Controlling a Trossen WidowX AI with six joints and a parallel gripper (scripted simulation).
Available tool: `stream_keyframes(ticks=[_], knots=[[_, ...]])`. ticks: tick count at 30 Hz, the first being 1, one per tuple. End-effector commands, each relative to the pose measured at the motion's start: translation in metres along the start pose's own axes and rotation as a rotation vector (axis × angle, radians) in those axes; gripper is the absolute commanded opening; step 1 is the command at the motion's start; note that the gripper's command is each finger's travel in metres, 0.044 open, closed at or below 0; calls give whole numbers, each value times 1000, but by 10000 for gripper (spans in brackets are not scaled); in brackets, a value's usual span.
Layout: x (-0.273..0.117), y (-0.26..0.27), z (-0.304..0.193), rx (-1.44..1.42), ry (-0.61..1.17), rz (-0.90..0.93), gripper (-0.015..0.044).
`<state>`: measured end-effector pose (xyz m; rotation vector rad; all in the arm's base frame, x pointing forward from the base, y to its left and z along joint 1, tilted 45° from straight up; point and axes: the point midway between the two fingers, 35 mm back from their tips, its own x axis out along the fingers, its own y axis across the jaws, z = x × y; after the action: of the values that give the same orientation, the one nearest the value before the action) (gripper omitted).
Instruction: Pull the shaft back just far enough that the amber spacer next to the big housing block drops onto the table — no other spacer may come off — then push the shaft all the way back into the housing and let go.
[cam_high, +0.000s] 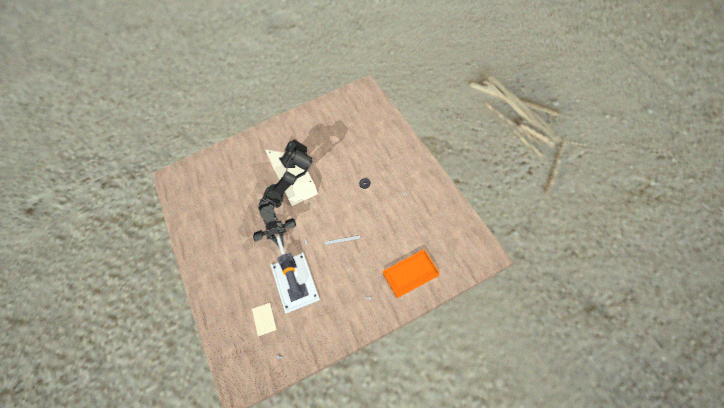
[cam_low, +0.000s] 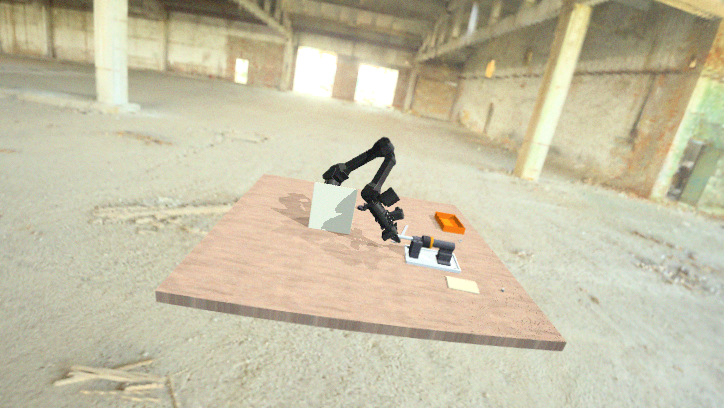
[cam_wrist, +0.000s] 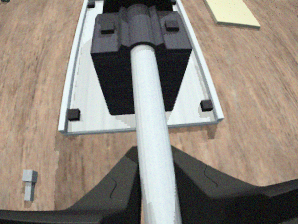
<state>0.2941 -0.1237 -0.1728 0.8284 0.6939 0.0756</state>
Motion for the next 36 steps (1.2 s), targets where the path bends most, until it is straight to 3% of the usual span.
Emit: stream_keyframes(ticks=[1, 36], knots=[[0, 1, -1, -3, 2, 5, 0], [-3, 1, -3, -3, 2, 5, 0]])
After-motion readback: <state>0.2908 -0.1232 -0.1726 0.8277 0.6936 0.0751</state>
